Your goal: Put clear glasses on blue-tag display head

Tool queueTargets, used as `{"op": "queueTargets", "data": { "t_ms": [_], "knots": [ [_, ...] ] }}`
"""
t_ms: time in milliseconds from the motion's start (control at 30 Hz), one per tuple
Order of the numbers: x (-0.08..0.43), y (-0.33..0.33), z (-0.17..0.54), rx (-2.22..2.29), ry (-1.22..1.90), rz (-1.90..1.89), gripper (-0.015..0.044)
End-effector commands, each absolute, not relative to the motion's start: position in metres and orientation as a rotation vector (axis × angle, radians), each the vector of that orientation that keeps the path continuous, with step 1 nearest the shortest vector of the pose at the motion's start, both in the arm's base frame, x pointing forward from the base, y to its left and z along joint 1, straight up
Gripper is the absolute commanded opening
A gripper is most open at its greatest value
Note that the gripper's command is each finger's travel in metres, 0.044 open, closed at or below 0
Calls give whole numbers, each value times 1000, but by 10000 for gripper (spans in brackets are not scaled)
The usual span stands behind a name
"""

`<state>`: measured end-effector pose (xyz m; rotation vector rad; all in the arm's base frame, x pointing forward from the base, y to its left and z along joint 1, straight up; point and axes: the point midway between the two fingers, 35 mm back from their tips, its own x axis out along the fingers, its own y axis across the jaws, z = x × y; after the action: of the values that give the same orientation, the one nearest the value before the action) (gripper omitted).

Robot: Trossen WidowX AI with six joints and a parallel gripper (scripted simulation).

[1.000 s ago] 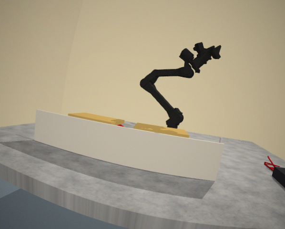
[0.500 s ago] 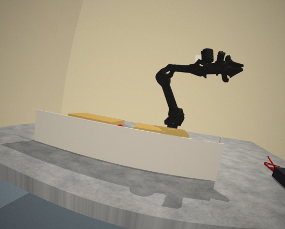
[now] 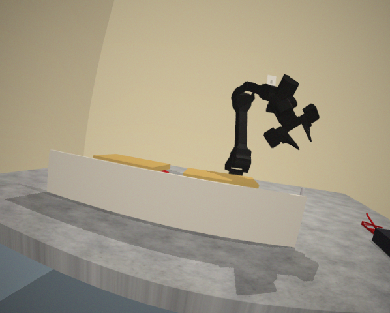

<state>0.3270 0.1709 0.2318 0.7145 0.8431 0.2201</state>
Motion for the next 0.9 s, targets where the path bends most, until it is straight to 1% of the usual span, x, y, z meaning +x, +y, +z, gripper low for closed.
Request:
{"op": "queueTargets", "data": {
  "t_ms": [0, 167, 300, 367, 533, 633, 867],
  "knots": [
    [338, 128, 191, 752, 982, -38, 200],
    [330, 64, 143, 807, 1170, -410, 200],
    [307, 14, 113, 850, 1321, -725, 200],
    [298, -1, 106, 863, 1369, -826, 200],
    [293, -7, 105, 864, 1375, -838, 200],
    [293, -7, 105, 864, 1375, -838, 121],
    [293, -7, 105, 864, 1375, -838, 120]
  ]
}}
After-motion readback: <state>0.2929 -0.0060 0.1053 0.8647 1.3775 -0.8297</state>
